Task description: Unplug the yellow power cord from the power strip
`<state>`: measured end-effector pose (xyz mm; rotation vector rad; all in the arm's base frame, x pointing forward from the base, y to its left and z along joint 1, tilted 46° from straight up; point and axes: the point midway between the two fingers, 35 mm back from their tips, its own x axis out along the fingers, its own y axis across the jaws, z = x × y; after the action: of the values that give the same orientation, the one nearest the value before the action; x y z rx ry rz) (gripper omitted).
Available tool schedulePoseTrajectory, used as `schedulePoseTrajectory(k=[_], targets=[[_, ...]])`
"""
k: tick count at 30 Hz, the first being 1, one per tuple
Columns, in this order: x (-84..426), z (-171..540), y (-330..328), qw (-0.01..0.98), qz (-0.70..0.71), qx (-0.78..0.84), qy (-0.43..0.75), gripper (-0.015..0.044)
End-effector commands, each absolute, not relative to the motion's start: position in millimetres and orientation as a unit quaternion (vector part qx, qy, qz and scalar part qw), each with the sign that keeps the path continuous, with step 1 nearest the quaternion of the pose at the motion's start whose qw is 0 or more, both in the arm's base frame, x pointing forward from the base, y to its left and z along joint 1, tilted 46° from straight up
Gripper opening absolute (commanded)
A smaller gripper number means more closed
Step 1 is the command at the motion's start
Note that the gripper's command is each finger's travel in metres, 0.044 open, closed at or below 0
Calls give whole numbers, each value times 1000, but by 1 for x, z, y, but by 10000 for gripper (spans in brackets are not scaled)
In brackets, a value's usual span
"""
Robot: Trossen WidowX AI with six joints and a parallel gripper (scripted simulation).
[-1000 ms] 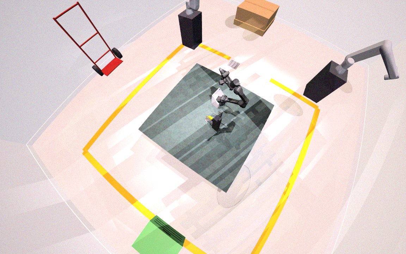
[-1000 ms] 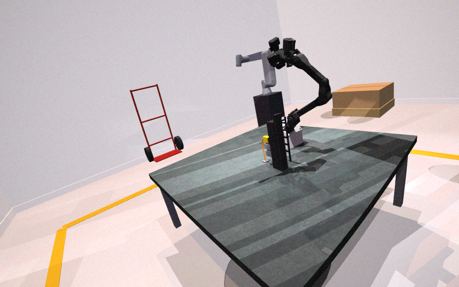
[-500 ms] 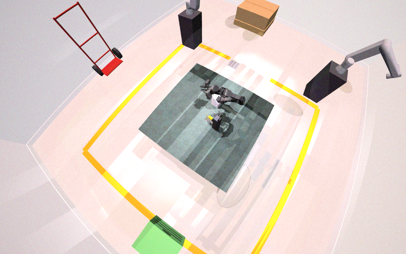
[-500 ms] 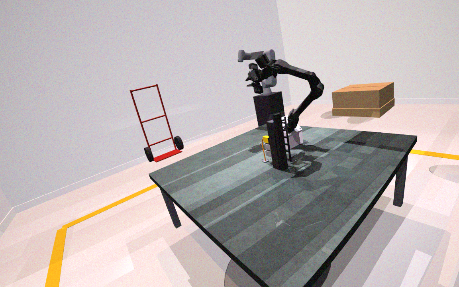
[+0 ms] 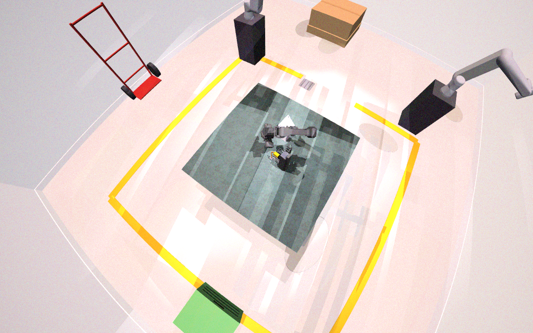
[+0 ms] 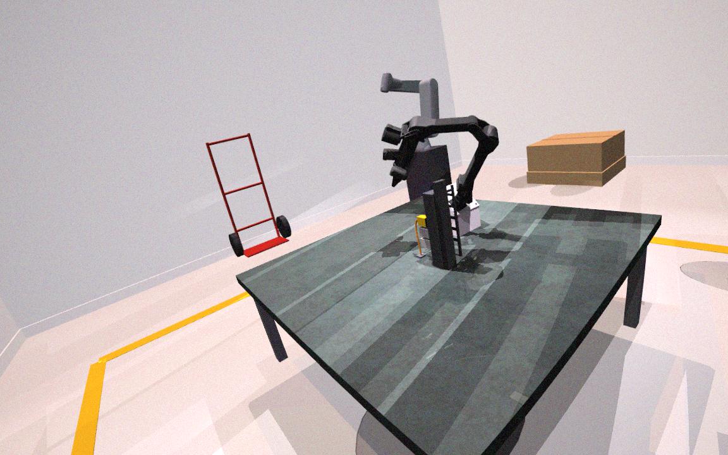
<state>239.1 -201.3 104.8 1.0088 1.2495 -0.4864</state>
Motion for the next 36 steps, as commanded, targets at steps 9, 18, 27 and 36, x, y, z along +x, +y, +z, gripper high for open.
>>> schedulePoseTrajectory(k=[9,18,27,36], targets=[[258,80,-73,239,-292,710,595,160],[258,79,-73,239,-292,710,595,160],[260,87,-66,239,-292,710,595,160],[262,98,-56,239,-292,710,595,160]])
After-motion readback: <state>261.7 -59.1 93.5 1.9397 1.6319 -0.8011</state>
